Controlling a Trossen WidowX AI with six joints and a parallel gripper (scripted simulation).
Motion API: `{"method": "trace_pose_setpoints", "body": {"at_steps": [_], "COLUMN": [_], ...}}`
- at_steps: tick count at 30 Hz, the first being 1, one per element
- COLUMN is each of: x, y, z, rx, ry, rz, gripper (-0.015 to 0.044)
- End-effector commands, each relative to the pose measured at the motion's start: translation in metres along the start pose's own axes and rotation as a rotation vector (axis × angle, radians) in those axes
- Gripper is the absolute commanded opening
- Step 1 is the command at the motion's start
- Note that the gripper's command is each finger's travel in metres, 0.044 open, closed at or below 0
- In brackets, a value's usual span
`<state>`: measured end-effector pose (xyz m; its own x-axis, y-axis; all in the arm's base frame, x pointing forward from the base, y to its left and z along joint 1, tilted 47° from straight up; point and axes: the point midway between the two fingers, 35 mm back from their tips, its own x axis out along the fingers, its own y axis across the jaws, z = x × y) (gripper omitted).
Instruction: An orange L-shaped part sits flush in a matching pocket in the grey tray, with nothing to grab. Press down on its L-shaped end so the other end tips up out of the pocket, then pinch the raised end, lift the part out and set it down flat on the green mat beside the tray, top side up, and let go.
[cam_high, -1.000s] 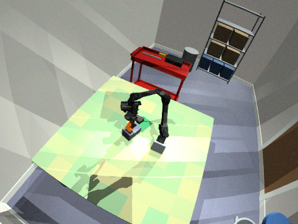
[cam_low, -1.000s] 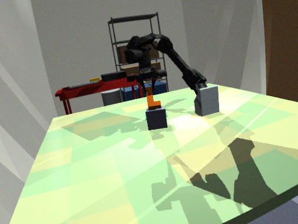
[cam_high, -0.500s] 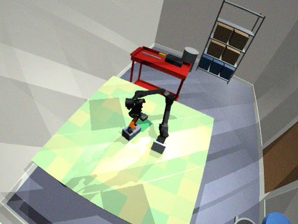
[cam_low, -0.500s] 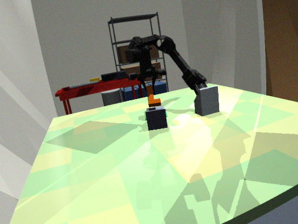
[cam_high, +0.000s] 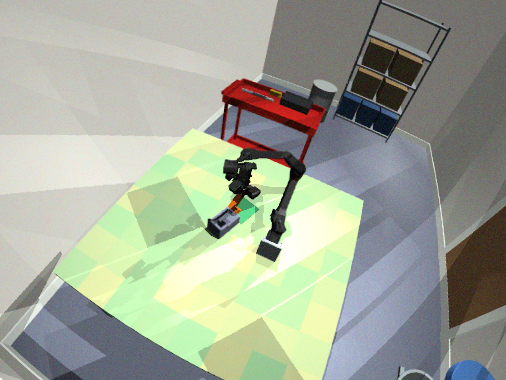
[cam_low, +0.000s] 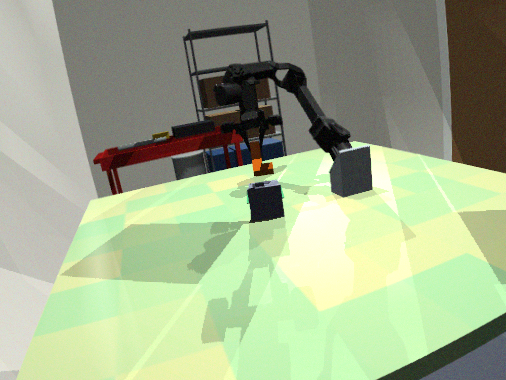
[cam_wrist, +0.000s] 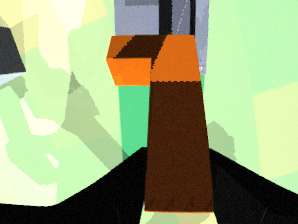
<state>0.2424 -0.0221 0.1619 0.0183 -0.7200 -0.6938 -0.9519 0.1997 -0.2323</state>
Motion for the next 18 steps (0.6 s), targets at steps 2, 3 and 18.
{"method": "trace_pose_setpoints", "body": {"at_steps": [2,3,18], "x": [0.0,0.0,0.002], "y": [0.003,0.003,0.008], "z": [-0.023,-0.027,-0.061], "rx": [-0.006,-0.006,-0.006], "ry": [0.006,0.006,0.007], "rz": [0.001,0.001,0.001], "gripper": [0.0,0.0,0.0]}}
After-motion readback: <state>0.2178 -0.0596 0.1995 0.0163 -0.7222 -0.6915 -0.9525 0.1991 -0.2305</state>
